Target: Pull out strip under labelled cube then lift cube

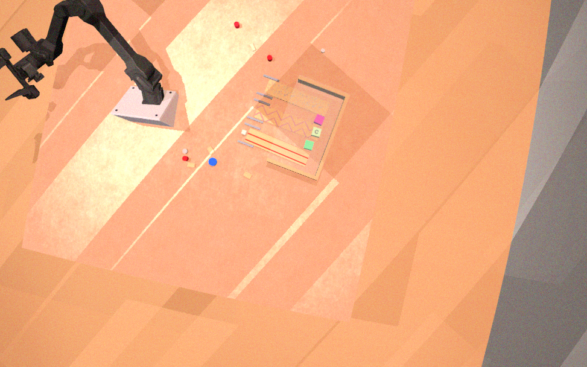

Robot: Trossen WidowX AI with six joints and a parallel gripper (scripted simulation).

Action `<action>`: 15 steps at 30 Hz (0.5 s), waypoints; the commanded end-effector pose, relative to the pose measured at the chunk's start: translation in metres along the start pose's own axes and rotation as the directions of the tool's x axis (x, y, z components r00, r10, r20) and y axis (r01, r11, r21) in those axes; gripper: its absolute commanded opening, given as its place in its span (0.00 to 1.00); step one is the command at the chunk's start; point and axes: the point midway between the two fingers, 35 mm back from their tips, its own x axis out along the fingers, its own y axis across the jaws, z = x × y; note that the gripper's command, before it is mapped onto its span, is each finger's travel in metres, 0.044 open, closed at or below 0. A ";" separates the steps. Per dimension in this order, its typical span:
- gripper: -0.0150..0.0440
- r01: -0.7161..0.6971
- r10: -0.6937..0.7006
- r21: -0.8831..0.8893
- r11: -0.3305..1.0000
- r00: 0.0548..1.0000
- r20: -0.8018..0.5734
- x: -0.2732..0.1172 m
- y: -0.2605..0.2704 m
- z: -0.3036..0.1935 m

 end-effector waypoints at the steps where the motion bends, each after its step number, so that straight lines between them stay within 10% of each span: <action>1: 0.93 0.002 -0.002 0.002 1.000 1.000 -0.005 -0.002 -0.001 -0.001; 15: 0.93 0.224 -0.139 0.154 0.962 0.893 -0.427 -0.167 -0.064 -0.052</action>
